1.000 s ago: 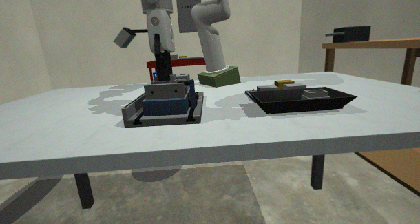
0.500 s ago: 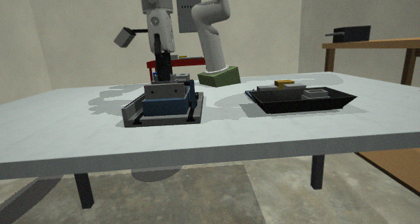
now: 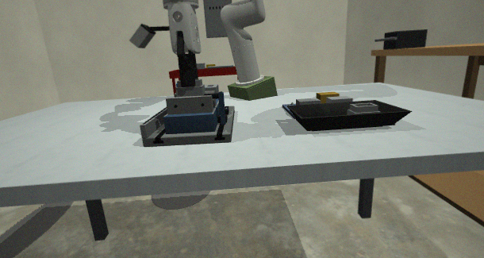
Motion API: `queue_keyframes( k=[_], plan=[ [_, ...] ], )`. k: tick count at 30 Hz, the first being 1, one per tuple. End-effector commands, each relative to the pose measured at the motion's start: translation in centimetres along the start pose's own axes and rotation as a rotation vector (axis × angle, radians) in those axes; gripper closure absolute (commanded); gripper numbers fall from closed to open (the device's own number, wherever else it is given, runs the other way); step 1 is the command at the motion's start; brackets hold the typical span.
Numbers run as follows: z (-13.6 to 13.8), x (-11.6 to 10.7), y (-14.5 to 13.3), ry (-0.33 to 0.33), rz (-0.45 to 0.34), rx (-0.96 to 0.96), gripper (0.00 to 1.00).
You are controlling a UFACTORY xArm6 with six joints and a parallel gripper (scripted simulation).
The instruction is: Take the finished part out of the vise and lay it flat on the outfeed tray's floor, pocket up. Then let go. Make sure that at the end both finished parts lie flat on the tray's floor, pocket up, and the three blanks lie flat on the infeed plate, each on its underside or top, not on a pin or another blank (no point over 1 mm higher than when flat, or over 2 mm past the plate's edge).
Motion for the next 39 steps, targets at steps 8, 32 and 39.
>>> queue_keyframes(
  k=[8,32,39],
  plan=[
    [-0.1,-2.1,0.1,0.005,0.002,0.0,1.0],
    [-1.0,-3.2,-1.9,0.004,-0.001,-0.002,1.0],
    [-2.8,-3.1,-6.9,0.002,-0.006,-0.009,1.0]
  ],
)
Point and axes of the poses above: the point where the finger pads meet when closed, its own x axis out along the fingers, its own z axis across the jaws, y = z × x, the point moved 5 cm from there along -x, back along the fingers, and after that the axes turned 7 degrees about -x, right-handed, at the moved point
